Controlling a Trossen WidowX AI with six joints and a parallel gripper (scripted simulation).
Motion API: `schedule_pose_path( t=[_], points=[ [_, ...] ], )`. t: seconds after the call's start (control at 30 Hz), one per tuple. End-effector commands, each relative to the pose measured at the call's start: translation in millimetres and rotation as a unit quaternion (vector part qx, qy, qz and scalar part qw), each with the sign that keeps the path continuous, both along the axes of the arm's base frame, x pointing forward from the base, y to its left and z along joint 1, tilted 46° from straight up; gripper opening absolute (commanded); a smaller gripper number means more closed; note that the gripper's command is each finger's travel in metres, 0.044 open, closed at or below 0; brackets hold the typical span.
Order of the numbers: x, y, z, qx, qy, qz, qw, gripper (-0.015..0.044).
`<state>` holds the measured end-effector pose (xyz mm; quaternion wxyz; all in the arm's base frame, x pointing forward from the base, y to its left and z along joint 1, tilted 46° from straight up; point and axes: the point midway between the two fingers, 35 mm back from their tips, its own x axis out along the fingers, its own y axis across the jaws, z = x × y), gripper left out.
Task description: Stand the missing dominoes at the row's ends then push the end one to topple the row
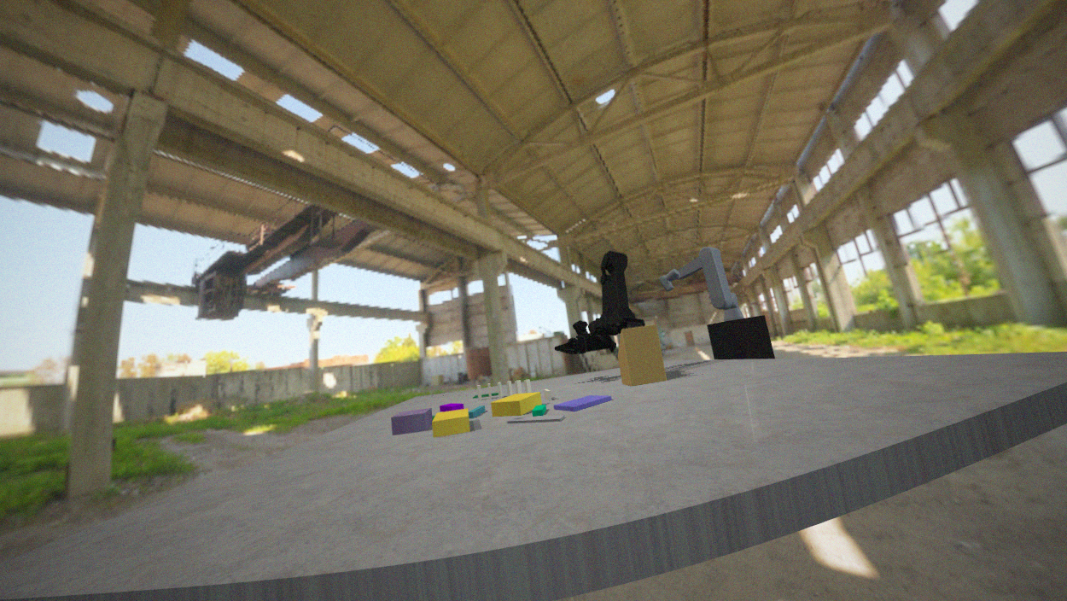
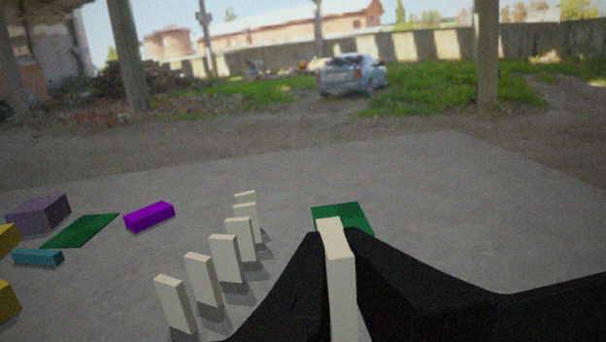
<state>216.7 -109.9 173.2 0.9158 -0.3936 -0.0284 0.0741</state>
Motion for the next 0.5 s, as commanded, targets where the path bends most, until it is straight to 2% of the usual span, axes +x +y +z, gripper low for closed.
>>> schedule_pose_path(
  t=[0.0, 0.47],
  points=[
    [2.5, -6.6, -2.4, -0.003, 0.000, 0.003, 1.000, 0.0021],
    [7.3, -23.7, -15.6, -0.003, 0.001, 0.003, 1.000, 0.0021]
  ],
)
